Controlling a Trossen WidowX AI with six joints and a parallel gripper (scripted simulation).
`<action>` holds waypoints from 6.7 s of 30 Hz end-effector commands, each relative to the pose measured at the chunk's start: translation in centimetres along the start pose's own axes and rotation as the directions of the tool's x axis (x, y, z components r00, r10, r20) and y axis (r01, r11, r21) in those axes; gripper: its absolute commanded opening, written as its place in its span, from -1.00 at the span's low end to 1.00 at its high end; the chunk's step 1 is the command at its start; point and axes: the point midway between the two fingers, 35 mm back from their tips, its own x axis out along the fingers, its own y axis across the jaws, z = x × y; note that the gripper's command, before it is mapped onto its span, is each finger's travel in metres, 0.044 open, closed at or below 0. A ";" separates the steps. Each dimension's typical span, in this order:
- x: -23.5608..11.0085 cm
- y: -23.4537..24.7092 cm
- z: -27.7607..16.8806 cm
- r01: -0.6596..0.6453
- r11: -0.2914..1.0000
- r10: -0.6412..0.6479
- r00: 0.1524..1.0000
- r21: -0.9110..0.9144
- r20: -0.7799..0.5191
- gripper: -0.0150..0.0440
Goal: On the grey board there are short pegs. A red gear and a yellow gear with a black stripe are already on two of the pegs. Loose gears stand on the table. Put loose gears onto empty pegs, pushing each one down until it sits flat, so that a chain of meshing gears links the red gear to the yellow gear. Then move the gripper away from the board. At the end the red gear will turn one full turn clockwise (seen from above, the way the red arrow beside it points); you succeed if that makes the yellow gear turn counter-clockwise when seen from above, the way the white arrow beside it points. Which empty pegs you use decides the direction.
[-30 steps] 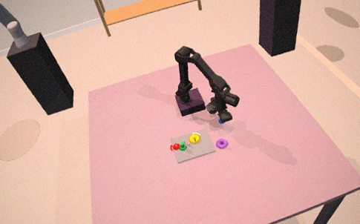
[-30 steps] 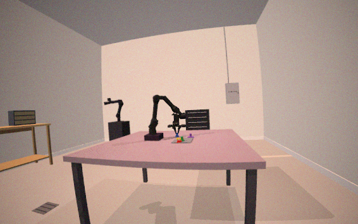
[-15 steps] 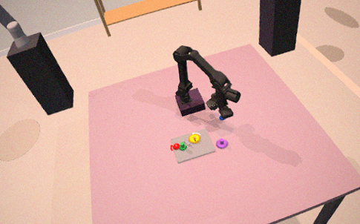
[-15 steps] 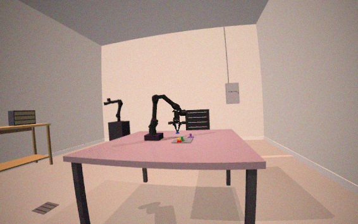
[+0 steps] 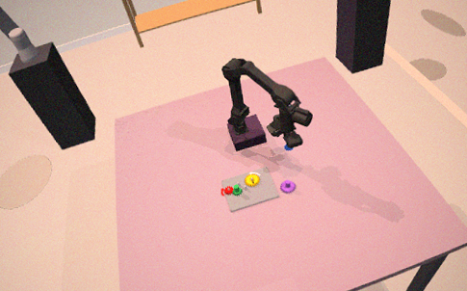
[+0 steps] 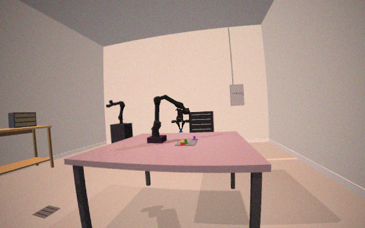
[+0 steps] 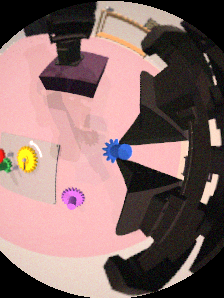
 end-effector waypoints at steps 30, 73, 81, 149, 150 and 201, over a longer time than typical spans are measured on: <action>-7.0 -0.6 0.9 -0.012 1.000 0.012 1.000 0.005 -0.008 -0.49; -4.1 5.4 8.0 -0.031 1.000 0.031 1.000 0.005 0.004 -0.49; -3.5 6.2 9.5 -0.034 0.999 0.034 0.999 0.023 0.002 -0.49; 1.1 8.8 23.8 -0.016 1.000 0.016 1.000 0.005 0.014 -0.49; 1.1 8.8 23.8 -0.016 1.000 0.016 1.000 0.005 0.014 -0.49; 5.5 8.8 23.9 -0.017 0.994 0.016 1.000 0.111 0.014 -0.49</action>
